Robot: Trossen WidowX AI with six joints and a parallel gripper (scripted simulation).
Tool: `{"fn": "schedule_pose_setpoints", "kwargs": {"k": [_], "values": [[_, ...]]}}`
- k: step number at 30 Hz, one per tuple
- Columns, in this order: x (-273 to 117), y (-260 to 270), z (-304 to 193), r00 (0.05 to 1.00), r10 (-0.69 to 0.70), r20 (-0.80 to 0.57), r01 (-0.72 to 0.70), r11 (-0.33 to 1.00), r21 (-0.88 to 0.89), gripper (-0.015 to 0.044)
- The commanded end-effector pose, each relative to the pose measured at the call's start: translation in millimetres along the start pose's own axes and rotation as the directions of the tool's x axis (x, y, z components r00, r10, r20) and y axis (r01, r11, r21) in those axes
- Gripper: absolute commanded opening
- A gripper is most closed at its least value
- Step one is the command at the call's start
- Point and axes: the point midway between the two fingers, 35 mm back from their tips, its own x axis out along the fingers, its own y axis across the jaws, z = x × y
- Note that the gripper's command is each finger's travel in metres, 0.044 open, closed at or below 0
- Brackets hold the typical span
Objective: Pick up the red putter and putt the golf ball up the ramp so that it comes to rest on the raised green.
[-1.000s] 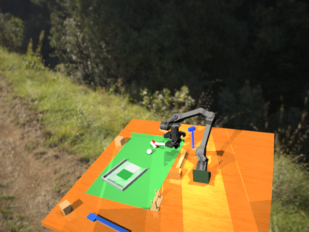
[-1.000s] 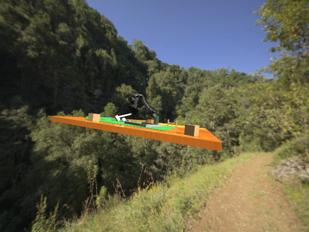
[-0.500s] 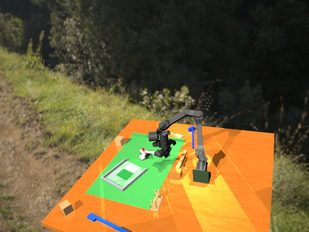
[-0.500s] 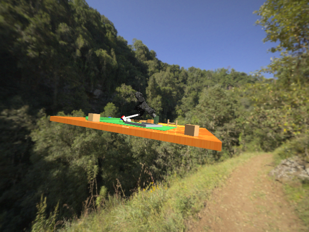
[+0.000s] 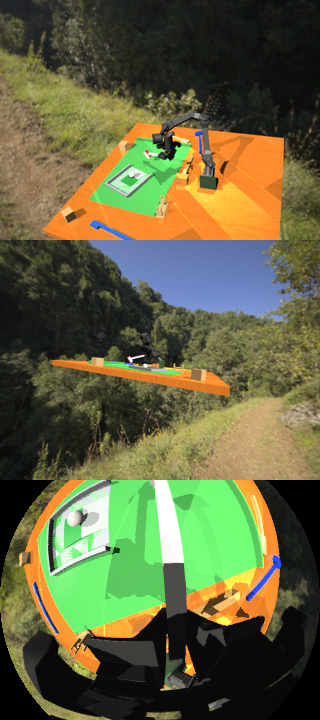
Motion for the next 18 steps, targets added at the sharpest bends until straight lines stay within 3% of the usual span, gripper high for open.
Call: {"fn": "schedule_pose_setpoints", "kwargs": {"k": [1,18], "values": [[-23.6,1.1,0.0,1.000,0.003,0.007,-0.004,1.000,0.003,0.0000],[-19.2,0.7,-0.1,1.000,0.003,0.006,-0.003,1.000,-0.001,0.0000]]}}
